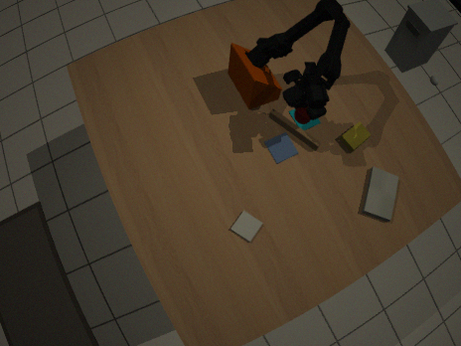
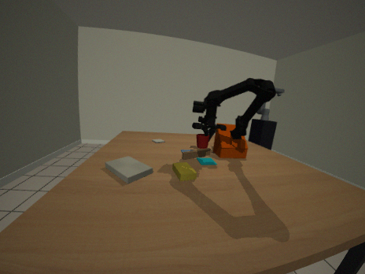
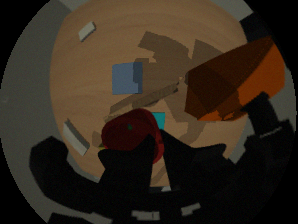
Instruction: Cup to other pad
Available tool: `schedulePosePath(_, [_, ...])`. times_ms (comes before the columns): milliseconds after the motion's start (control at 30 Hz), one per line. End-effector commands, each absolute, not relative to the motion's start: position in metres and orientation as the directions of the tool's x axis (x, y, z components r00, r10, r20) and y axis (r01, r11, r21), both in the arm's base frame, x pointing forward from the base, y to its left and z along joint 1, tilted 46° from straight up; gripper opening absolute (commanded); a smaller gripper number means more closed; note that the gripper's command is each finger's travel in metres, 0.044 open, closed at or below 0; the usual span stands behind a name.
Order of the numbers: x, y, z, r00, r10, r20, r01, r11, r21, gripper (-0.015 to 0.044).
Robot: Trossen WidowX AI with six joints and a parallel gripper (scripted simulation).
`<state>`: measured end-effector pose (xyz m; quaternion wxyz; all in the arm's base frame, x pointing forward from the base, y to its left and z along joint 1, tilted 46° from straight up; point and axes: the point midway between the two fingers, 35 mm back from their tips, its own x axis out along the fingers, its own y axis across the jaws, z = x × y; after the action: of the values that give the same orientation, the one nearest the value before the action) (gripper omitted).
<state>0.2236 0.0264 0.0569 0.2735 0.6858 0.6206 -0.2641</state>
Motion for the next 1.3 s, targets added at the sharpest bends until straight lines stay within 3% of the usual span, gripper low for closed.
schedulePosePath(0, [0.219,0.032,0.062,0.090,0.711,-0.698,0.996,-0.084,0.043,0.0000])
schedulePosePath(1267, [0.205,0.066,0.077,0.089,0.711,-0.697,0.996,-0.084,0.042,0.0000])
